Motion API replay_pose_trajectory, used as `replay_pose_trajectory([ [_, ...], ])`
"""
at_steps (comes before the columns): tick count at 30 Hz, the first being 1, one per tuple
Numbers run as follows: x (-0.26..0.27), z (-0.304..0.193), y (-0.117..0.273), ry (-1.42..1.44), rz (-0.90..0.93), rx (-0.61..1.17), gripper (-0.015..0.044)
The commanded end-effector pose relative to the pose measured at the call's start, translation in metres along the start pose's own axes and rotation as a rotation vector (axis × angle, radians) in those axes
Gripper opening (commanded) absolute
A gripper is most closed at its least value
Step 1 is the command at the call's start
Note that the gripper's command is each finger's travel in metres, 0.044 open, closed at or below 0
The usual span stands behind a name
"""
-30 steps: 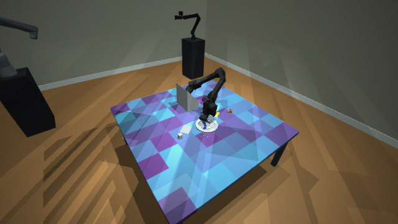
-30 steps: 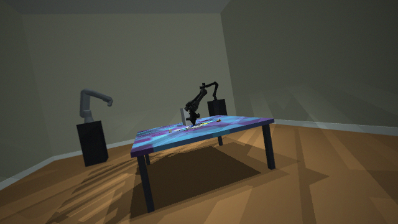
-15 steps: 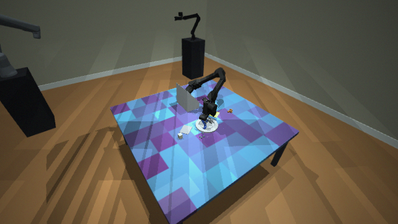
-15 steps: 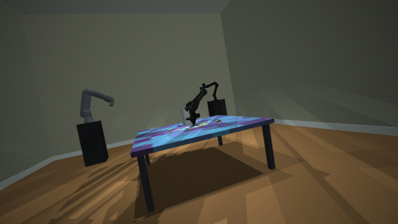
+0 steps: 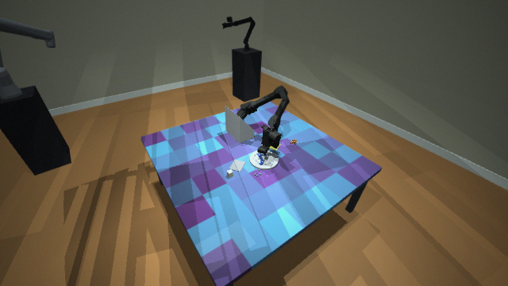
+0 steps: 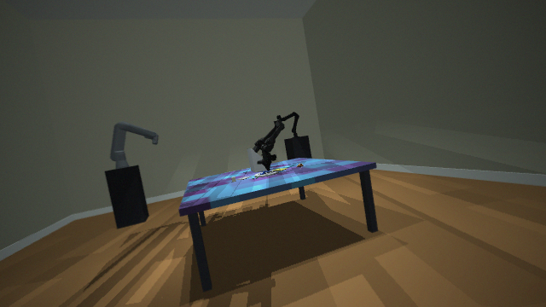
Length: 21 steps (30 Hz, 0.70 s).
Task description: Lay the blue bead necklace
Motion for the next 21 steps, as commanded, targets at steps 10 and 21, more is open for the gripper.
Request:
replay_pose_trajectory([
  [10,0.017,0.042,0.000,0.000,0.003,-0.002,0.0000],
  [21,0.018,0.044,-0.005,0.000,0.003,-0.002,0.0000],
])
Point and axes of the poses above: the point midway between the two fingers, 35 mm back from their tips, its own y axis back along the fingers, its own x axis across the jaws, z = x × y, the point moved 1 cm from there along y, back along the fingers, and after that the axes turned 3 degrees about -y, right-handed, at the moved point
